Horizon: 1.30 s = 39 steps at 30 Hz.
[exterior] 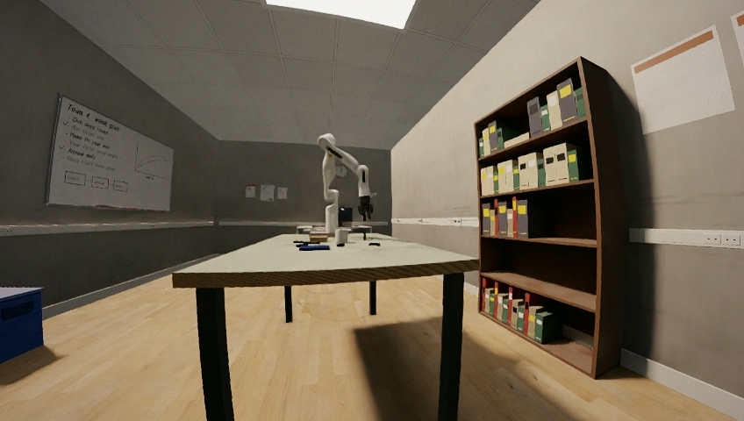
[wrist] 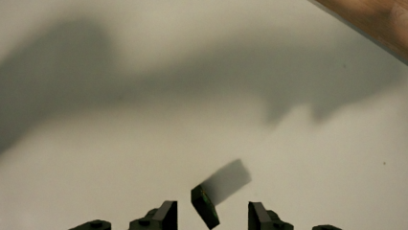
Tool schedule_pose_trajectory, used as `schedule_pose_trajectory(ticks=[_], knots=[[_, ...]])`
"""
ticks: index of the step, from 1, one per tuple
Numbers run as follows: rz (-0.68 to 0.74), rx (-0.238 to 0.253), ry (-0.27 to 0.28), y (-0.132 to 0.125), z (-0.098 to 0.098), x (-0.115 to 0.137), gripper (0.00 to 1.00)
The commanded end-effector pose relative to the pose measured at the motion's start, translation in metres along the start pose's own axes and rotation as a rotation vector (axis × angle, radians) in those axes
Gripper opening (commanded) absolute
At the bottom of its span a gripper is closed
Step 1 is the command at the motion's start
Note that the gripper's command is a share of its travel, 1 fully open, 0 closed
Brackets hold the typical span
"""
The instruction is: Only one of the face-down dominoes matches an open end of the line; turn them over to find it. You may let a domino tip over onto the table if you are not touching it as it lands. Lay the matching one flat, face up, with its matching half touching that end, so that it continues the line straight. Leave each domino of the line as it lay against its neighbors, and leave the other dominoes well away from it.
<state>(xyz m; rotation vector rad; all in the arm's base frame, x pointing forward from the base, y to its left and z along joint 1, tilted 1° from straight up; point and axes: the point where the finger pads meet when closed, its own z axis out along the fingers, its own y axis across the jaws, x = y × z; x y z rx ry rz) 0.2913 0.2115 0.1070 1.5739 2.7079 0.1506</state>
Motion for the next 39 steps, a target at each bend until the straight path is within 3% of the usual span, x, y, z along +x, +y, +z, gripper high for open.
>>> schedule_pose_trajectory(ticks=[1, 18, 39], knots=[[-0.015, 0.01, -0.022, 0.0009, -0.0005, 0.0007, 0.49], [-0.069, 0.049, -0.099, 0.0017, -0.0008, 0.0026, 0.49], [-0.107, 0.077, -0.152, 0.0012, 0.0002, 0.0028, 0.49]])
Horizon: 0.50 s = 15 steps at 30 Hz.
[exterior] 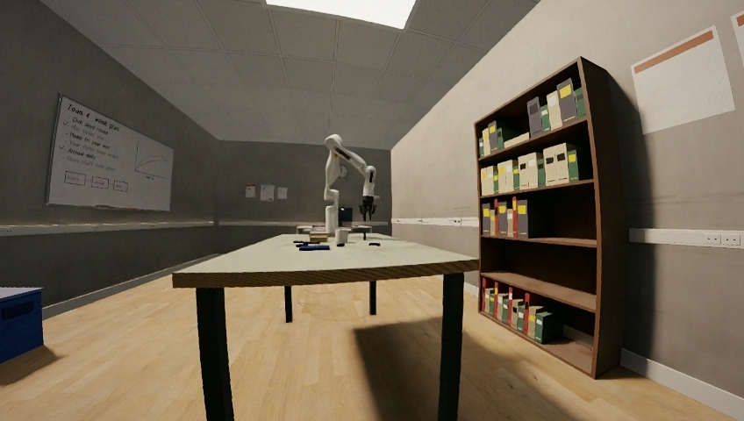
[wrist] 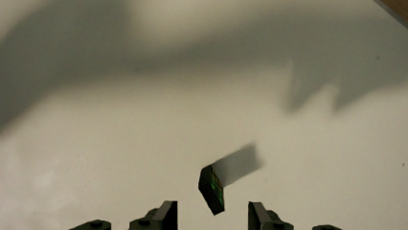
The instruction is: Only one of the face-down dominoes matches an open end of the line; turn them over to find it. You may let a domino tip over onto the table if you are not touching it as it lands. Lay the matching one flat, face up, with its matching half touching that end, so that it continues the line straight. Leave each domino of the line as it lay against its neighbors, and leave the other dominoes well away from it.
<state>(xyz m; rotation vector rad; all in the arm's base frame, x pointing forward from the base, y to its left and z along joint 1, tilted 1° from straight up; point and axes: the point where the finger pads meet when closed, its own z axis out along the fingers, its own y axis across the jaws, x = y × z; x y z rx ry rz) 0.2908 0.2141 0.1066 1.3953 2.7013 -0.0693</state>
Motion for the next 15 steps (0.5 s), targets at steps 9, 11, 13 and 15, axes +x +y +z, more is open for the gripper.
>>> schedule_pose_trajectory(ticks=[9, 11, 13, 15], knots=[[-0.012, 0.007, -0.017, 0.0003, -0.0003, 0.0004, 0.49], [-0.014, 0.008, -0.019, 0.0003, -0.0003, 0.0004, 0.49], [-0.015, 0.009, -0.02, 0.0002, -0.0003, 0.0004, 0.49], [-0.015, 0.009, -0.02, 0.0002, -0.0003, 0.0004, 0.49]])
